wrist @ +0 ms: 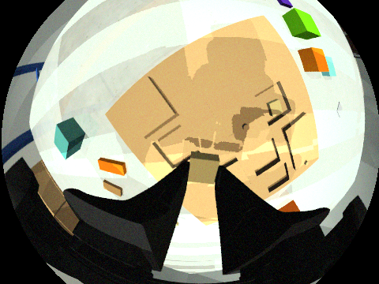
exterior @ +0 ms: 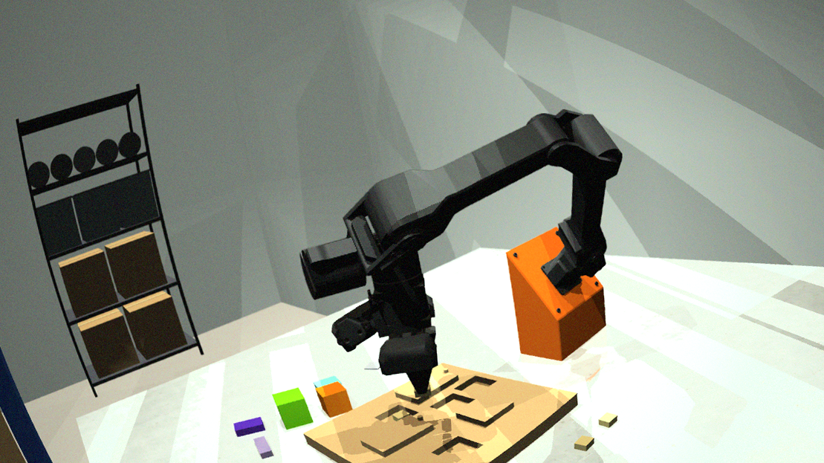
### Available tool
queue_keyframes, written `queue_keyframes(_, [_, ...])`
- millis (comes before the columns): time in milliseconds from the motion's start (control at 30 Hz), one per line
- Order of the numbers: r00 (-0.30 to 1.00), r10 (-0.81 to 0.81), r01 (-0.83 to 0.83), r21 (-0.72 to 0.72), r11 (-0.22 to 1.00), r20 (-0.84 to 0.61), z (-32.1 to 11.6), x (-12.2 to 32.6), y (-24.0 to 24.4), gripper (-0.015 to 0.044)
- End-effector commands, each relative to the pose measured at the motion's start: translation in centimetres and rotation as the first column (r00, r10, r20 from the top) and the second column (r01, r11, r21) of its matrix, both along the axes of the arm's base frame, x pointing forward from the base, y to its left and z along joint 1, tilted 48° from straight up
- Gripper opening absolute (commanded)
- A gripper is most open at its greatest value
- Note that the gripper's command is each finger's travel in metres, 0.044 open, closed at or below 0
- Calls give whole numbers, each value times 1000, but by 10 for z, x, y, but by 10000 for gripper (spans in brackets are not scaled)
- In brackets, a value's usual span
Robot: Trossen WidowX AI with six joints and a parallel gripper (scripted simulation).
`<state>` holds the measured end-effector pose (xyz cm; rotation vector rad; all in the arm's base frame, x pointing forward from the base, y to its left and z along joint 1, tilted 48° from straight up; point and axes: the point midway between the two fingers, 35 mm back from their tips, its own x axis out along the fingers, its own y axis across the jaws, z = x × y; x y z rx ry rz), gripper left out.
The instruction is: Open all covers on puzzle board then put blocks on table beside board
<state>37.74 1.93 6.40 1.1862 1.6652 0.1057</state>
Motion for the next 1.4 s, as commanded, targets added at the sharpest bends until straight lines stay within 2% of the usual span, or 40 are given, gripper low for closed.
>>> queue_keyframes(0, [1000,-1,1,-11,1000,5,-10,1,-12,80])
queue_keyframes(1367, [1000,-4,4,-38,999,-2,-121,-33,-124,80])
